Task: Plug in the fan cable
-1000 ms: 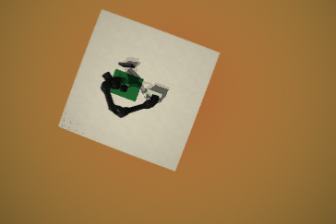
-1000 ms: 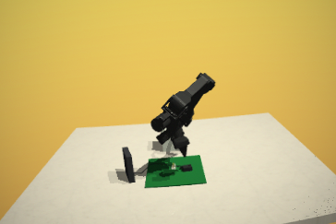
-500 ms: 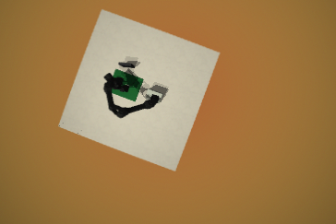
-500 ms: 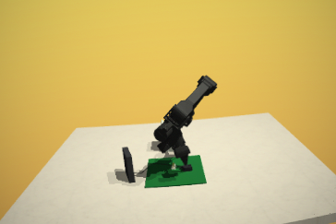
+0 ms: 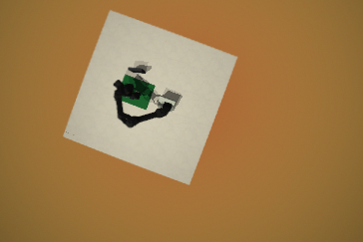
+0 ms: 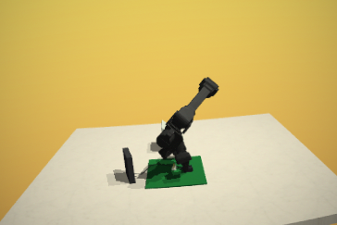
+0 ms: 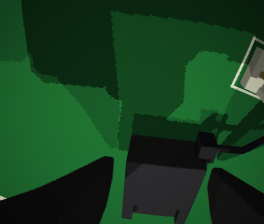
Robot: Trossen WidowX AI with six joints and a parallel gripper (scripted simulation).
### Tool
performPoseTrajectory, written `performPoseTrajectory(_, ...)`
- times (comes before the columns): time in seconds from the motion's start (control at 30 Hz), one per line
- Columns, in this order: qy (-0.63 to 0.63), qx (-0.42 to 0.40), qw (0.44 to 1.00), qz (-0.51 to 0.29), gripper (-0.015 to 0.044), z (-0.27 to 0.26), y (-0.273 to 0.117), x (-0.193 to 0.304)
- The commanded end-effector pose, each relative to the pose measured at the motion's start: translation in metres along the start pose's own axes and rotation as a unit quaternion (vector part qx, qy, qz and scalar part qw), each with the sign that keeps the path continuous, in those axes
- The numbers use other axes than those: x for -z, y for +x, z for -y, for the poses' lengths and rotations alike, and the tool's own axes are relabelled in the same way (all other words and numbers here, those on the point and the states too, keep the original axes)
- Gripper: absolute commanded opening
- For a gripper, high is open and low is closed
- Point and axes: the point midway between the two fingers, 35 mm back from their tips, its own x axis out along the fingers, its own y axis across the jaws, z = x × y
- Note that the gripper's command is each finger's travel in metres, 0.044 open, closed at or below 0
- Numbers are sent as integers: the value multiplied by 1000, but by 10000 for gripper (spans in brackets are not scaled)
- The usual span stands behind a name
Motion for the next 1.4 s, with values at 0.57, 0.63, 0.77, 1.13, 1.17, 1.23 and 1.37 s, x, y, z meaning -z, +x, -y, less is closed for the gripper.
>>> performPoseTrajectory(0.57, 0, 1, 1000, 0, 0, 0, 3, -1)
performPoseTrajectory(0.63, 0, 1, 1000, 0, 0, 0, -1, 0)
performPoseTrajectory(0.77, 1, 0, 1000, 1, 0, -1, -12, 2)
performPoseTrajectory(1.13, 2, 0, 1000, 1, 0, -2, -46, 9)
performPoseTrajectory(1.17, 3, 0, 1000, 1, 0, -2, -49, 10)
performPoseTrajectory(1.23, 3, 0, 1000, 1, 0, -2, -55, 12)
performPoseTrajectory(1.37, 3, 0, 1000, 0, 0, -1, -67, 16)
